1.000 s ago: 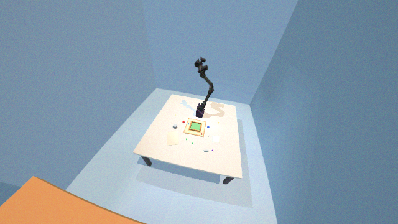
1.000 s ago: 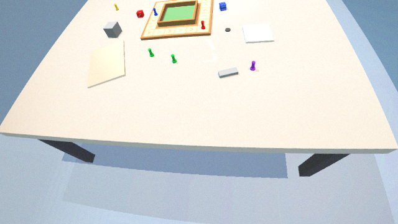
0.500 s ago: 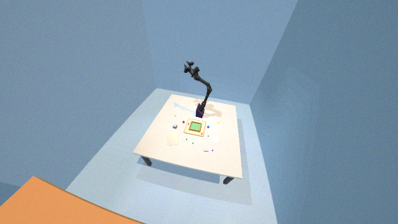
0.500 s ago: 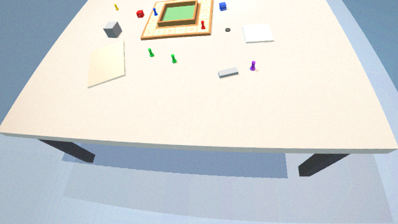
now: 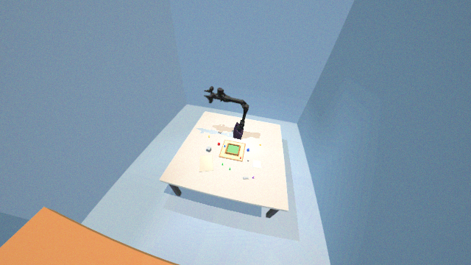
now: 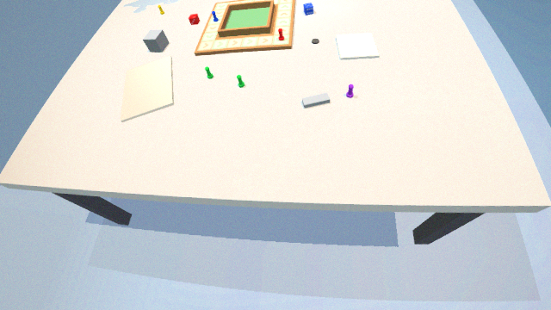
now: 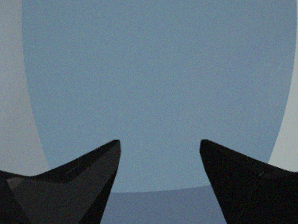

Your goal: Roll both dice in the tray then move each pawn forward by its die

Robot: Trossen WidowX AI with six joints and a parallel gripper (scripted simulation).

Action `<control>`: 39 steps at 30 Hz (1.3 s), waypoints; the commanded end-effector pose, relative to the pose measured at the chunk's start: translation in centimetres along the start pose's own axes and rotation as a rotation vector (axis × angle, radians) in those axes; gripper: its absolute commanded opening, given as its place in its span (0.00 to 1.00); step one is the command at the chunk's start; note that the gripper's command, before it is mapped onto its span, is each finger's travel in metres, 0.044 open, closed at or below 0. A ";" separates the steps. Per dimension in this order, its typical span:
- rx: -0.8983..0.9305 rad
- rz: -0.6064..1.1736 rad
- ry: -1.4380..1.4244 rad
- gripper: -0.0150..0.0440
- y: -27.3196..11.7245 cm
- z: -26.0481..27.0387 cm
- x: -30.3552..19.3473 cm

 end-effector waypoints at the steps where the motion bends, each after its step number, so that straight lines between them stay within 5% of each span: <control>1: 0.141 -0.106 0.010 0.72 0.8 3.7 3.9; 18: 0.890 -0.399 0.026 0.72 -3.4 21.6 18.5; 33: 1.629 -0.219 0.003 0.72 -14.4 36.0 22.9; 39: 1.659 -0.201 0.000 0.72 -15.3 36.5 22.6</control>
Point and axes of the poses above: the point midway between the two fingers, 35 mm back from their tips, its own y axis out along the fingers, its own z axis across the jaws, x = y × z, the point moved 8 cm from there along -y, back along the fingers, and after that the axes turned 6 degrees about -y, right-handed, at the moved point
